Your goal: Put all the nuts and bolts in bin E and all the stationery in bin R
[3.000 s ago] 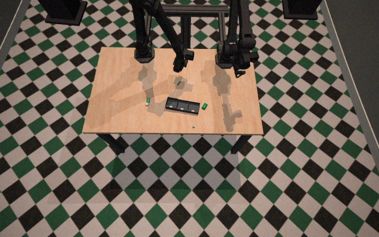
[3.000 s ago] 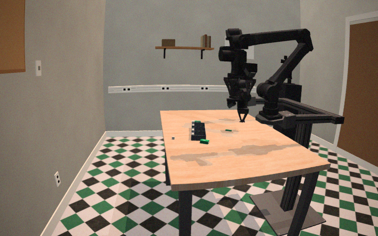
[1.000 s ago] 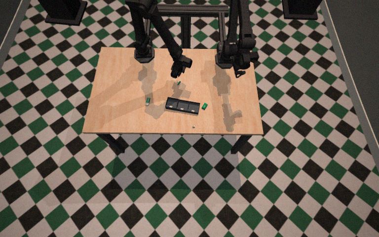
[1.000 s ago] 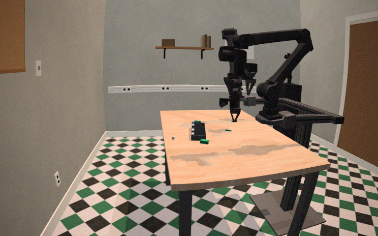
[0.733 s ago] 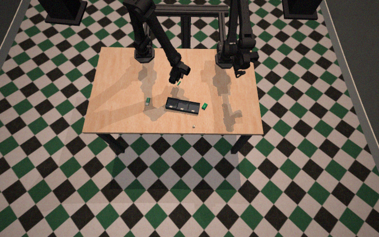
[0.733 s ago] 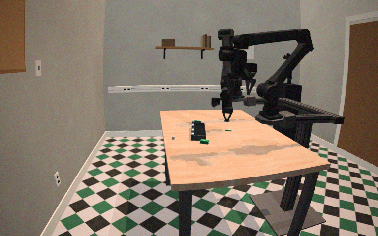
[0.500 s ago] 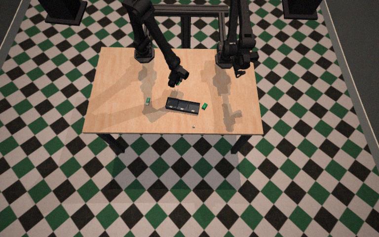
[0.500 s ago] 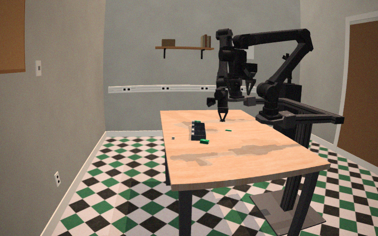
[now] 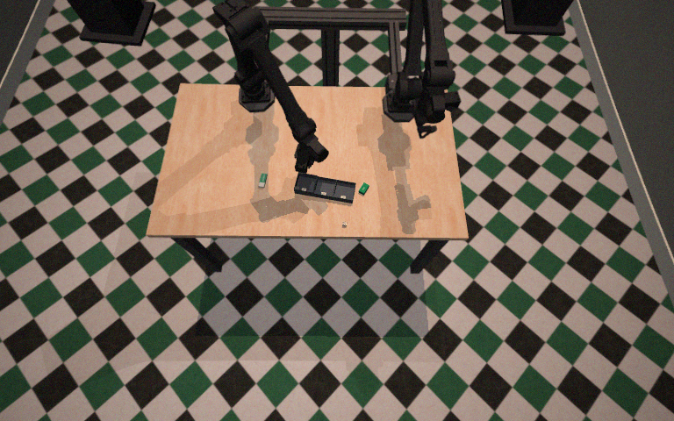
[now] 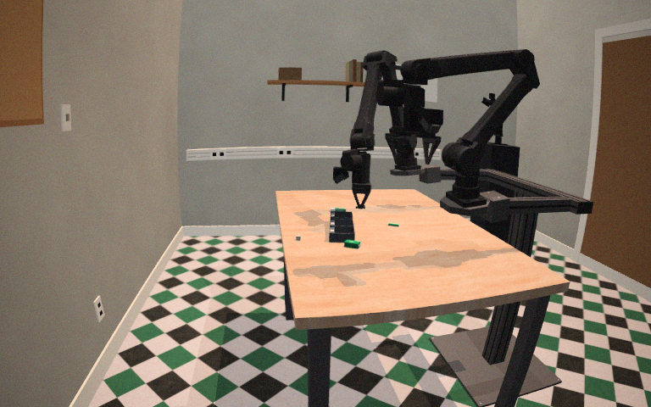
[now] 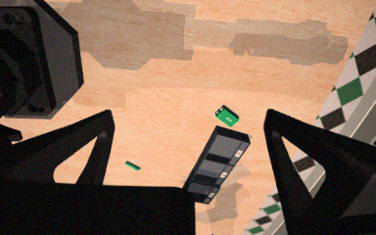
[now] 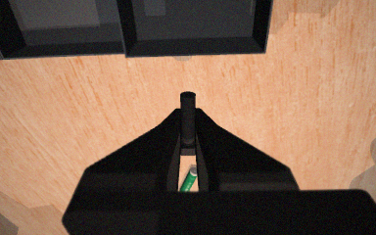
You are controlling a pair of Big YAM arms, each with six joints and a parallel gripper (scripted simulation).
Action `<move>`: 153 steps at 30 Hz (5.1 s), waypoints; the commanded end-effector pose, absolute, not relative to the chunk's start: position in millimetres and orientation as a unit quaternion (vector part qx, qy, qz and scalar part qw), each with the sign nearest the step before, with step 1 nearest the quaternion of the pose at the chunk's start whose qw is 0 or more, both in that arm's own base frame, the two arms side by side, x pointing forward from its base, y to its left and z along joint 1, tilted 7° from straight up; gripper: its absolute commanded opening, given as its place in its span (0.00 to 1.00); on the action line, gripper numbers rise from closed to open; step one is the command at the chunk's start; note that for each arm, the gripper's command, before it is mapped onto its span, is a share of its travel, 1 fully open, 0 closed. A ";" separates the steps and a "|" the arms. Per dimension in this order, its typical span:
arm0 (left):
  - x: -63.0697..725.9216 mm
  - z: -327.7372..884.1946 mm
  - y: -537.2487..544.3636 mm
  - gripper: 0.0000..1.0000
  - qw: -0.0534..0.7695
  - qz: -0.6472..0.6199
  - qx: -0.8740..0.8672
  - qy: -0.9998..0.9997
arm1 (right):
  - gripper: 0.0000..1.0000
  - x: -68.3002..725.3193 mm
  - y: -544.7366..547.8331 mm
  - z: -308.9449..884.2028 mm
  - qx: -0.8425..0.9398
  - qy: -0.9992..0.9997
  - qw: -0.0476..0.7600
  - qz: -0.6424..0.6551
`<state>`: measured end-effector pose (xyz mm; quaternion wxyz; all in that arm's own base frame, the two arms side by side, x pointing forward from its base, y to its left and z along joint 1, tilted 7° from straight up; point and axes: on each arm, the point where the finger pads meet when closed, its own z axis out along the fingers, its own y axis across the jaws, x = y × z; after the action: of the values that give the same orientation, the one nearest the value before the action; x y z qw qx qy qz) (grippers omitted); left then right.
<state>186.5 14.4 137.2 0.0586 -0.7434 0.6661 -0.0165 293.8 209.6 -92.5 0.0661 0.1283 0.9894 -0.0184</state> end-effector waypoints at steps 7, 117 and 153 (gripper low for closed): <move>184.5 139.5 15.4 1.00 0.059 -0.019 -0.749 0.660 | 0.10 349.4 198.0 -88.1 -0.021 0.997 0.062 -0.028; 184.5 139.5 15.4 1.00 0.059 -0.019 -0.749 0.660 | 0.10 373.9 193.9 -129.7 -0.621 0.781 0.036 -0.059; 184.5 139.5 15.4 1.00 0.059 -0.019 -0.749 0.660 | 0.29 356.9 188.7 -123.3 -0.622 0.781 0.018 -0.056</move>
<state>186.5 14.4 137.2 0.0586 -0.7434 0.6661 -0.0165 361.9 191.5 -122.0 0.0292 -0.6219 0.7803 -0.0599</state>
